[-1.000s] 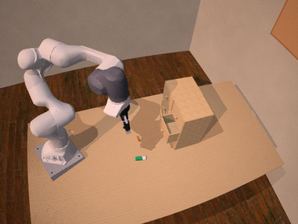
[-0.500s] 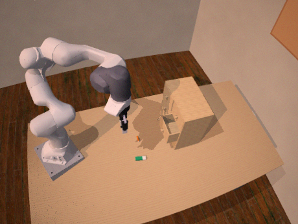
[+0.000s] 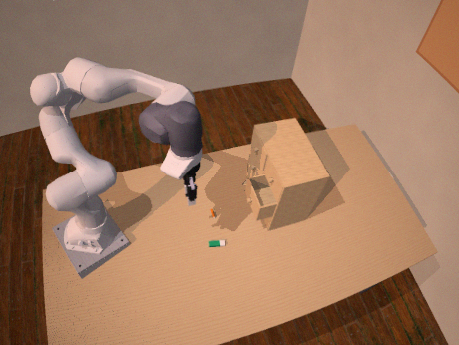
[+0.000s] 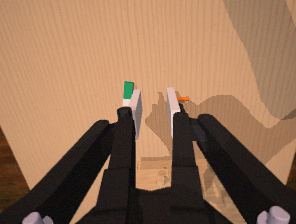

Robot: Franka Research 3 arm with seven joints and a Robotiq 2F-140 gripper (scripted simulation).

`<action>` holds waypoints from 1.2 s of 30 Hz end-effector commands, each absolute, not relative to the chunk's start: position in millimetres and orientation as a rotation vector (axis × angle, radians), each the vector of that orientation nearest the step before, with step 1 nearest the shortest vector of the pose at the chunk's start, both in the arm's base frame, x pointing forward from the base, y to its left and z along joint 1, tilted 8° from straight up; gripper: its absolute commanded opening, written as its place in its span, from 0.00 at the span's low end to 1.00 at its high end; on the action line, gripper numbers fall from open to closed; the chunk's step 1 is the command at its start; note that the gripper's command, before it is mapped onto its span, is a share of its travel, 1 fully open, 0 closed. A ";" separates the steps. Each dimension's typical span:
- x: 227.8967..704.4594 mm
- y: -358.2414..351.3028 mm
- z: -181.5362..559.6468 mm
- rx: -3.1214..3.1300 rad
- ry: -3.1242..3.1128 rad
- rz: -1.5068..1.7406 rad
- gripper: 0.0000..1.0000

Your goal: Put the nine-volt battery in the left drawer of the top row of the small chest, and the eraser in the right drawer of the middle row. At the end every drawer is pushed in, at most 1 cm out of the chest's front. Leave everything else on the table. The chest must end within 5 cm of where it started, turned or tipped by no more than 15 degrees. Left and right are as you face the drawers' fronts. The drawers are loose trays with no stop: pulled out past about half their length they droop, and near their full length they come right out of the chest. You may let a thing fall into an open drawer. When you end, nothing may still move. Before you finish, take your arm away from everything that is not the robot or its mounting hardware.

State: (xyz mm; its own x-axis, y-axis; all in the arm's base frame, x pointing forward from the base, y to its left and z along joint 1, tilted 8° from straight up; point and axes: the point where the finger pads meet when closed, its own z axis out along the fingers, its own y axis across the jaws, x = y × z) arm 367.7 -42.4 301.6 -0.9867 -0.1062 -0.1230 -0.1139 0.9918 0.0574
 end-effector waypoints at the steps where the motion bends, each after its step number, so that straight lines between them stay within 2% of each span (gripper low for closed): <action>1: 367.3 -42.4 301.8 -0.159 3.020 0.095 0.20; 7: 368.8 -44.2 300.7 -0.217 3.011 0.094 0.20; 12: 379.0 -58.2 290.7 -0.636 2.944 0.064 0.20; 36: 408.2 -87.8 253.6 -1.611 2.545 -0.006 0.20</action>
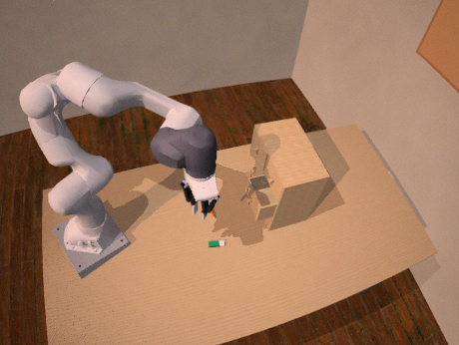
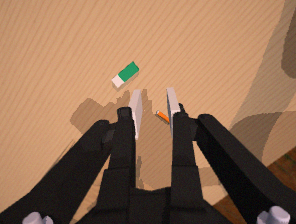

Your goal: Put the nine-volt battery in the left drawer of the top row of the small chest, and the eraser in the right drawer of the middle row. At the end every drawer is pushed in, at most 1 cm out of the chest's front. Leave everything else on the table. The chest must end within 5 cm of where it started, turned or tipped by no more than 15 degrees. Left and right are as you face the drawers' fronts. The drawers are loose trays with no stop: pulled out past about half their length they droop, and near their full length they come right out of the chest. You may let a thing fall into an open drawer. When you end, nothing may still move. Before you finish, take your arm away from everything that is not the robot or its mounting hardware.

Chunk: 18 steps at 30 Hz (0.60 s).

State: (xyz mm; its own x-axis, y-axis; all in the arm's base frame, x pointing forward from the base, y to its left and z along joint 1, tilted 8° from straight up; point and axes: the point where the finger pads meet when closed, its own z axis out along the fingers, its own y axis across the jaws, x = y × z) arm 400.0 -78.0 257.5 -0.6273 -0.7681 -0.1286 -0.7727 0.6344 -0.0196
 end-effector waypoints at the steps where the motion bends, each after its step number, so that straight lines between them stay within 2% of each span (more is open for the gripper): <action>1: 408.2 -87.8 253.6 -1.651 2.519 -0.013 0.20; 18: 426.9 -99.3 223.6 -2.203 2.066 -0.060 0.20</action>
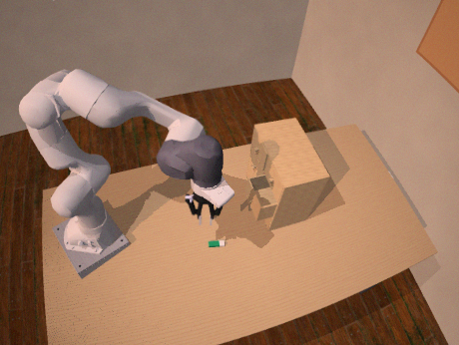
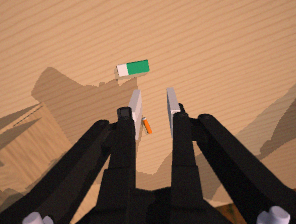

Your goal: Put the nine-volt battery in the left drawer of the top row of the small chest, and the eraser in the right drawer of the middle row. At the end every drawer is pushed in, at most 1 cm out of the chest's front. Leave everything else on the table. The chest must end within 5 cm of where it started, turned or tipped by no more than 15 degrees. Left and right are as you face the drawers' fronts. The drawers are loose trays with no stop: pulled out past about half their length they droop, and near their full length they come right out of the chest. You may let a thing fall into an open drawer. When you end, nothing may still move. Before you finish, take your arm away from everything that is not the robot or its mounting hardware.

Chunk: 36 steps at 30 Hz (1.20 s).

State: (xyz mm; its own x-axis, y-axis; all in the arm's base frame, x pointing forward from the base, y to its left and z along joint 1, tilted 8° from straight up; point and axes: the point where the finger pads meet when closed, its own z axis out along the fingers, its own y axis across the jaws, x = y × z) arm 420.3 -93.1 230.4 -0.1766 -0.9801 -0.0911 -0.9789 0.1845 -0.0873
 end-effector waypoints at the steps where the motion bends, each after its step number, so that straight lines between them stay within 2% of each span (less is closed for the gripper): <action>1: 426.9 -99.3 223.6 -2.221 2.048 -0.063 0.20; 14: 433.2 -101.8 212.3 -2.382 1.864 -0.078 0.20; 15: 439.2 -103.6 201.0 -2.525 1.674 -0.091 0.20; 24: 439.2 -103.6 201.0 -2.525 1.674 -0.091 0.20; 25: 444.8 -104.6 189.7 -2.647 1.483 -0.103 0.20; 36: 444.8 -104.6 189.7 -2.647 1.483 -0.103 0.20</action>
State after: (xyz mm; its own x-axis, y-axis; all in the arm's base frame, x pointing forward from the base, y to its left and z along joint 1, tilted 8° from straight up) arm 443.5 -103.3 189.8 0.4672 -0.8841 -0.0060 -0.8776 -0.4630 -0.1241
